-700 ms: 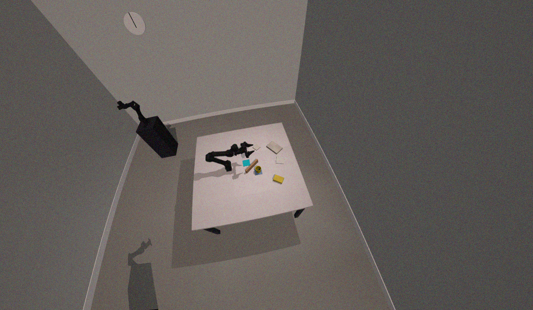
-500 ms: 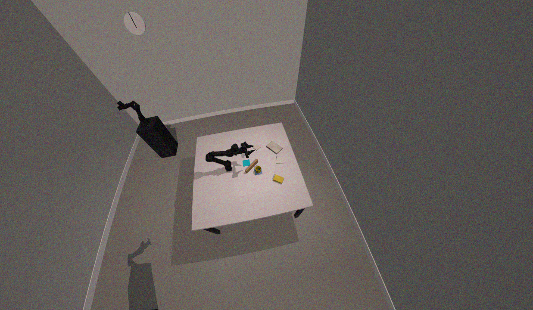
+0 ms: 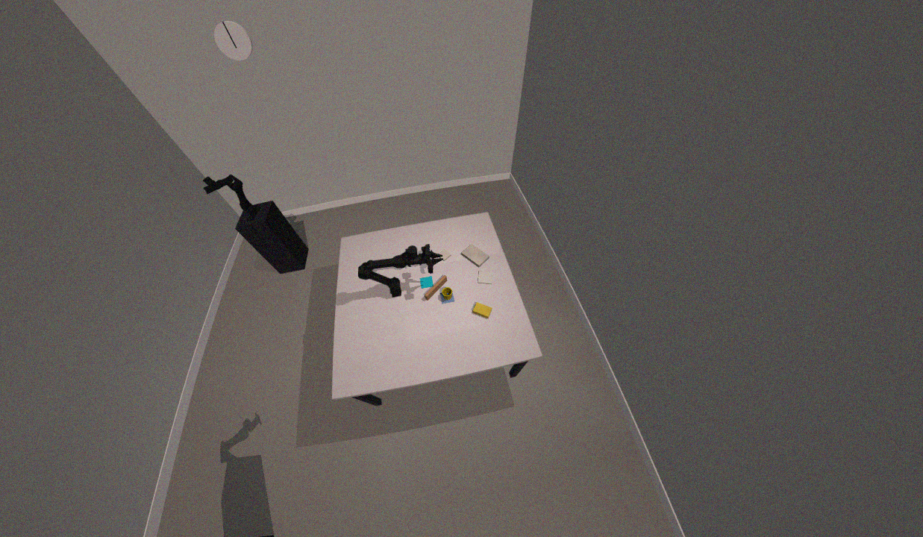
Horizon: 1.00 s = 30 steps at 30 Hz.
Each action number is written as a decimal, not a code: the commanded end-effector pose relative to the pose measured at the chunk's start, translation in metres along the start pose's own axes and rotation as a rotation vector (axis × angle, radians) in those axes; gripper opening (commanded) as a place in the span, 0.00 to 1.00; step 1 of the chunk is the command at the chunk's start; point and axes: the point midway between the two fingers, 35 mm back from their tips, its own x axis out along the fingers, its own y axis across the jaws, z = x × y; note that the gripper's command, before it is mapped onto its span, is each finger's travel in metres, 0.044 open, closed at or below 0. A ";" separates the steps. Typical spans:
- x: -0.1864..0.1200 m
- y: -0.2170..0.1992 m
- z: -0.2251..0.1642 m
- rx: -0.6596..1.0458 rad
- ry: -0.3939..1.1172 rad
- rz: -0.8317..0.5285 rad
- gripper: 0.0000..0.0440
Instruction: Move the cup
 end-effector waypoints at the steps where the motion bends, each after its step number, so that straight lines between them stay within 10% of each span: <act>1: 0.006 0.002 -0.003 0.018 0.041 0.000 0.24; 30: 0.035 0.017 -0.042 0.136 0.488 -0.040 0.25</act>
